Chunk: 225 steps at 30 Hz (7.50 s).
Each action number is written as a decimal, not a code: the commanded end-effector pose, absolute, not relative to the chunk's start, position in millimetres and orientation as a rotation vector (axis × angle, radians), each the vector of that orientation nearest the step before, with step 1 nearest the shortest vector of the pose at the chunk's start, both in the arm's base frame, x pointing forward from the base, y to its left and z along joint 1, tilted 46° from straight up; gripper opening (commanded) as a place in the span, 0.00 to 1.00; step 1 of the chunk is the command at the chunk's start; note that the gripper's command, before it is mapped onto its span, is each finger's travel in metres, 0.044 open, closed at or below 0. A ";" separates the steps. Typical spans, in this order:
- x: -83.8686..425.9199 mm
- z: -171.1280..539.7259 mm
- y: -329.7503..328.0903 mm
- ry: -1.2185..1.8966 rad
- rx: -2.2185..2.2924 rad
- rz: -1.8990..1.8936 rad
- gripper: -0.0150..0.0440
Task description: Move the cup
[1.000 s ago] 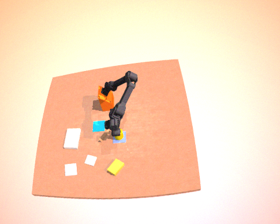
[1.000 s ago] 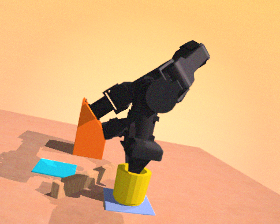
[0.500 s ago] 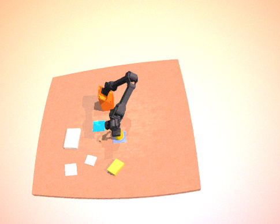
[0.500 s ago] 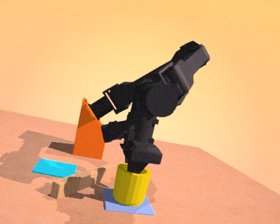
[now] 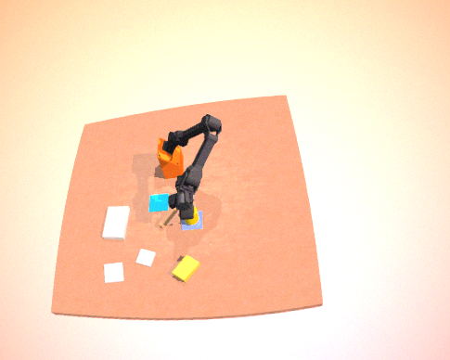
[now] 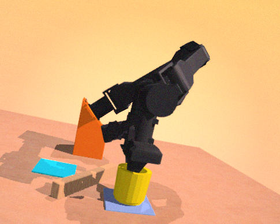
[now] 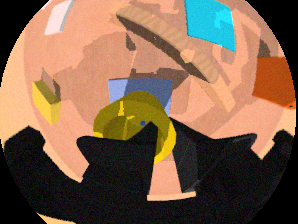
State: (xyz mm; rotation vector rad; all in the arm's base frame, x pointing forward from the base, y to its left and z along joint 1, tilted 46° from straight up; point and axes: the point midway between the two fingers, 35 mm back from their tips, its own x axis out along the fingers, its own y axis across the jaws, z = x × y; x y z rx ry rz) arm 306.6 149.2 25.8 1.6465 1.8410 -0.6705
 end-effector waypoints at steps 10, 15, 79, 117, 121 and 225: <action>309.6 47.1 126.1 1.841 1.648 -0.673 0.25; 309.9 60.5 111.9 1.843 1.650 -0.672 0.25; 252.8 -4.9 35.8 1.841 1.648 -0.680 0.25; 208.8 -53.7 -22.1 1.839 1.645 -0.684 0.25; 208.7 -56.1 -19.7 1.839 1.645 -0.684 0.25; 208.9 -55.6 -19.4 1.843 1.651 -0.684 0.81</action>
